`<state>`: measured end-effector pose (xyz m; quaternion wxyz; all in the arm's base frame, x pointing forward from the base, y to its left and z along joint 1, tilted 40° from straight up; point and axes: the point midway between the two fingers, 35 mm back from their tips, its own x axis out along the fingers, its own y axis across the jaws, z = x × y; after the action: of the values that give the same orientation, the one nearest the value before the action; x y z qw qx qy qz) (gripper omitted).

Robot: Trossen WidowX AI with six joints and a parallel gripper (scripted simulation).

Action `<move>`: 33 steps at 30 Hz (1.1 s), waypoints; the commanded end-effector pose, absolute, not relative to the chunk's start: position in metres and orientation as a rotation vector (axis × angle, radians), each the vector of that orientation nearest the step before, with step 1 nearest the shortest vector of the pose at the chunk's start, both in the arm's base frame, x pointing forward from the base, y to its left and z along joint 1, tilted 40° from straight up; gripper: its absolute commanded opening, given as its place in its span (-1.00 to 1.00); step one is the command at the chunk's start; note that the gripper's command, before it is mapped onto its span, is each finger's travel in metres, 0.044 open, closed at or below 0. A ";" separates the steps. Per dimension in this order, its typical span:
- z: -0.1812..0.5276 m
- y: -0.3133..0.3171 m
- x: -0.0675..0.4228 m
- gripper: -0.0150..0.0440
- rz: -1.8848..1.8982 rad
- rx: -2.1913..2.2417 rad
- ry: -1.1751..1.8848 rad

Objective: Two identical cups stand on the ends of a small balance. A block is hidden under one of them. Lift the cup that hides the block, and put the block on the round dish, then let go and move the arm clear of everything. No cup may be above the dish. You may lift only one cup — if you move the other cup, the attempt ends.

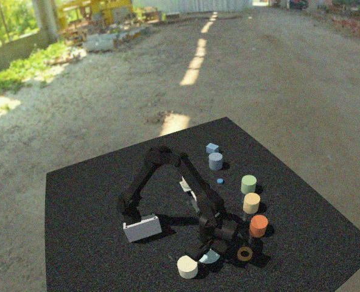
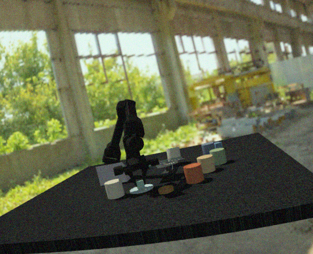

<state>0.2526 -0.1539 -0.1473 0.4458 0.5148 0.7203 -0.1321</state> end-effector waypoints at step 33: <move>-0.065 -0.219 0.259 1.00 -0.339 1.283 1.768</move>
<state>0.2592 -0.2183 -0.0654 0.4487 0.5210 0.7127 -0.1385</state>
